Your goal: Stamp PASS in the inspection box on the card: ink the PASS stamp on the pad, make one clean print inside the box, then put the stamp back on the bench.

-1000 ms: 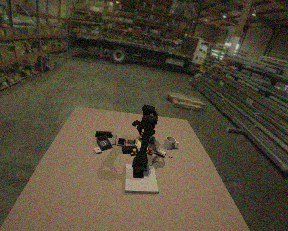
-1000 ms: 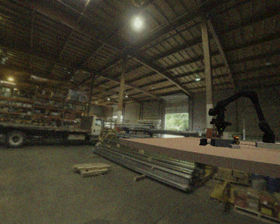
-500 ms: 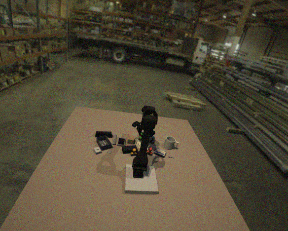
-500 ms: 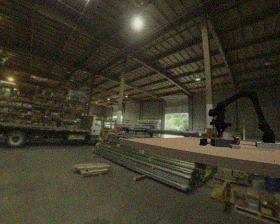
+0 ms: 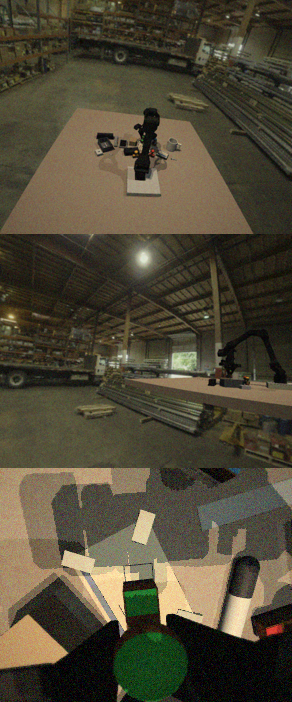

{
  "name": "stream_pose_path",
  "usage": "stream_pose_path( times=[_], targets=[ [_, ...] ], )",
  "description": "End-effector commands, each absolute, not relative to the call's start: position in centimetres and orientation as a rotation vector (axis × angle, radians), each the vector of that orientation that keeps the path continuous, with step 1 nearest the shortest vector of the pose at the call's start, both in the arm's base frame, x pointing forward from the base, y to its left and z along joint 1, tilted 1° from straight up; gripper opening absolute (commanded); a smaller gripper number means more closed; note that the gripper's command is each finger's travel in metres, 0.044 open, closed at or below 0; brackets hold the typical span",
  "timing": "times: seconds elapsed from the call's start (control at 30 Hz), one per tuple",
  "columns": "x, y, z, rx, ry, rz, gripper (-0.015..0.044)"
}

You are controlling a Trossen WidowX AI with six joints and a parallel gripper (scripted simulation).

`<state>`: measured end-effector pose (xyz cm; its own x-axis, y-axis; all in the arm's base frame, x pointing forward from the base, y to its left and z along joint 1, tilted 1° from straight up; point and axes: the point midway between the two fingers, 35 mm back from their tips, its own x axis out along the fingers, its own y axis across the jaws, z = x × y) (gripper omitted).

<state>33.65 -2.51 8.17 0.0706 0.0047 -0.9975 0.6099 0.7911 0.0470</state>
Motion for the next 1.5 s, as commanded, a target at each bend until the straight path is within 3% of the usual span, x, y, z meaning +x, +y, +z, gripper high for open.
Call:
stream_pose_path(
  times=[0.0, 1.47],
  targets=[
    [33.6, -2.5, 7.6, 0.535, 1.45, -0.497, 0.0],
    [33.6, -2.5, 4.7, 0.534, 1.444, -0.498, 0.0]
  ],
)
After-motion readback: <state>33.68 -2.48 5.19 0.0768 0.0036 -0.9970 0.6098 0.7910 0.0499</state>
